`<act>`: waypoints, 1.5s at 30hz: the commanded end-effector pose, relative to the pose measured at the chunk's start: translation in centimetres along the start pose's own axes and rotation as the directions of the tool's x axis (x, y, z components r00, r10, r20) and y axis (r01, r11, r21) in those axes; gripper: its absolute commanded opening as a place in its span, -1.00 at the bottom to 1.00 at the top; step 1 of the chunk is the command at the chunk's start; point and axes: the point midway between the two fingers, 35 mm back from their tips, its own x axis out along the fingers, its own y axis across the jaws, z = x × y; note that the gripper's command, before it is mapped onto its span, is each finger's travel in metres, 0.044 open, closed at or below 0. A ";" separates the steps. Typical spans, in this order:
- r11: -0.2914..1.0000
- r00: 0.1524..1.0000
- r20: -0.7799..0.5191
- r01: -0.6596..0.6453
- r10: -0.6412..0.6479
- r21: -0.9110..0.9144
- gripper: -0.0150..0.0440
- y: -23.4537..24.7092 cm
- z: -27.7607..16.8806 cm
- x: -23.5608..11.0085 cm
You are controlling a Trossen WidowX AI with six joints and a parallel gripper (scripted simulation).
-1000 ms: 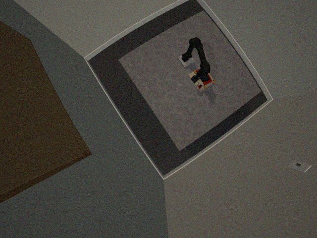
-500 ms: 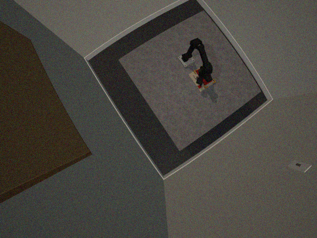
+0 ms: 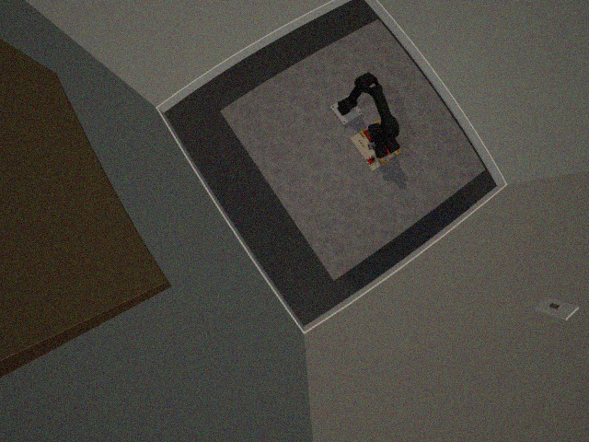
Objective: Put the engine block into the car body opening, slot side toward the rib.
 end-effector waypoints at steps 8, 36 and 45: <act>0.931 1.000 0.004 -0.001 0.003 -0.365 -0.49 -0.3 2.0 0.8; 0.224 1.000 0.006 0.004 0.006 -0.975 -0.49 -0.2 7.1 2.7; -0.086 1.000 0.006 0.006 0.007 -0.996 -0.49 0.2 8.8 3.4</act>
